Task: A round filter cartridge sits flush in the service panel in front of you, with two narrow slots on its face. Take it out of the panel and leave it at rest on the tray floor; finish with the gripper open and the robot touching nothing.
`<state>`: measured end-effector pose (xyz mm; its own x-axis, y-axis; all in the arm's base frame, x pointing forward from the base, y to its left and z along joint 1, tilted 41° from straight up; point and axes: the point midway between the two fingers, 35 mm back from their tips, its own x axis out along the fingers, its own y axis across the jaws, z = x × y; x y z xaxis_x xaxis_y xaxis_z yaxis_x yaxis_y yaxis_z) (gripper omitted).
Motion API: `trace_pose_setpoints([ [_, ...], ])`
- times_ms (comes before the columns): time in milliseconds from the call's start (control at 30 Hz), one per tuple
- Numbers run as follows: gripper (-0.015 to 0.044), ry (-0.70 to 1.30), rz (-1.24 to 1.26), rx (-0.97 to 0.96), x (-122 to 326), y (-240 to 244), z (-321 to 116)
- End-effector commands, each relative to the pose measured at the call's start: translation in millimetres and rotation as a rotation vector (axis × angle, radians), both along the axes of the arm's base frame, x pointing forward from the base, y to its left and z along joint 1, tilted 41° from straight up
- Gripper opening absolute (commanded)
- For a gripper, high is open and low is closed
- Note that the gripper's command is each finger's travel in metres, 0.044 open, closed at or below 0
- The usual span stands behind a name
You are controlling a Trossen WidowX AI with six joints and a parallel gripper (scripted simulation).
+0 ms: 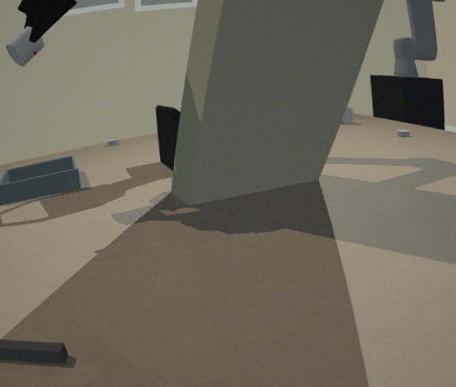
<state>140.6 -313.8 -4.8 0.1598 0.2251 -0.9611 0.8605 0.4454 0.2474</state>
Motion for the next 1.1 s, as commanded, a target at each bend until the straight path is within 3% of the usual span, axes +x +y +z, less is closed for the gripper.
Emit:
trace_pose_setpoints([
  [0,0.0000,0.046,-0.058,-0.008,-20.6,0.5,-16.2],
  [733,0.0000,0.316,-0.381,-0.048,-135.4,44.3,-95.0],
  [1067,0.0000,0.324,-0.391,-0.049,-142.1,64.7,-123.6],
])
